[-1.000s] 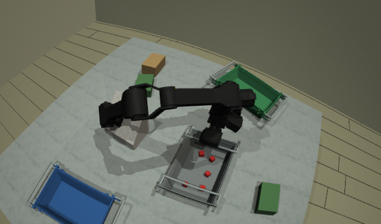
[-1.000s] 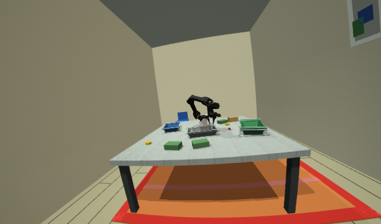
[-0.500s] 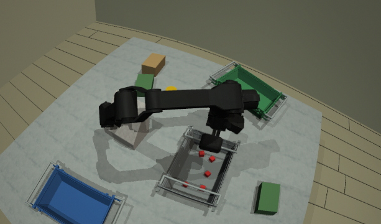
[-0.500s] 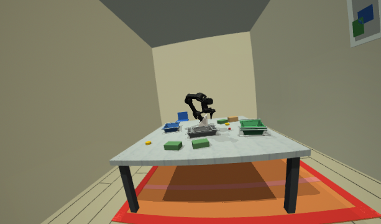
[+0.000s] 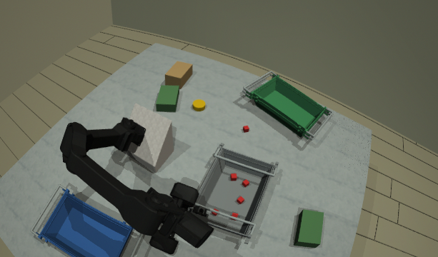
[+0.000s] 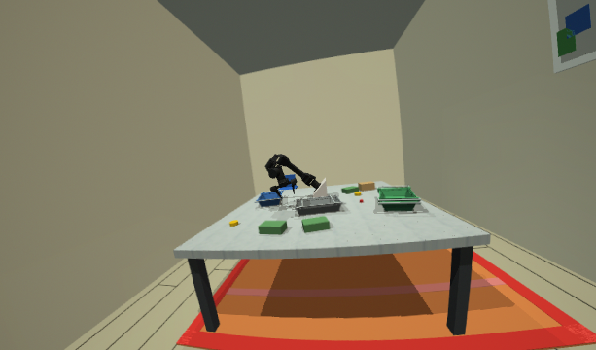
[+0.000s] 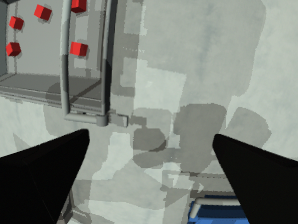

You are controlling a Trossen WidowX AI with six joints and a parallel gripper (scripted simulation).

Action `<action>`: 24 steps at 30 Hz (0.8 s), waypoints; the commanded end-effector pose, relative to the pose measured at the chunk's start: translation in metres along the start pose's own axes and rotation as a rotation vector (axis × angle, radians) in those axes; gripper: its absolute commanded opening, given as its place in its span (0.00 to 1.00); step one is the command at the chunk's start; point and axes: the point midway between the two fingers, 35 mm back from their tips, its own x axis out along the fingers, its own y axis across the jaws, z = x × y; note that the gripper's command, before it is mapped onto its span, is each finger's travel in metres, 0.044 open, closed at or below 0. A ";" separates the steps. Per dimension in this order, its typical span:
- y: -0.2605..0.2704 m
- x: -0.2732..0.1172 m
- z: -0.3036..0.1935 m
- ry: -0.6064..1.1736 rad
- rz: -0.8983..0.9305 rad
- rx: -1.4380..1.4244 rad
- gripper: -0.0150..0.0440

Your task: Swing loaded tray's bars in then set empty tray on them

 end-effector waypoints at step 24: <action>-0.058 -0.028 -0.261 0.020 -0.271 -0.055 1.00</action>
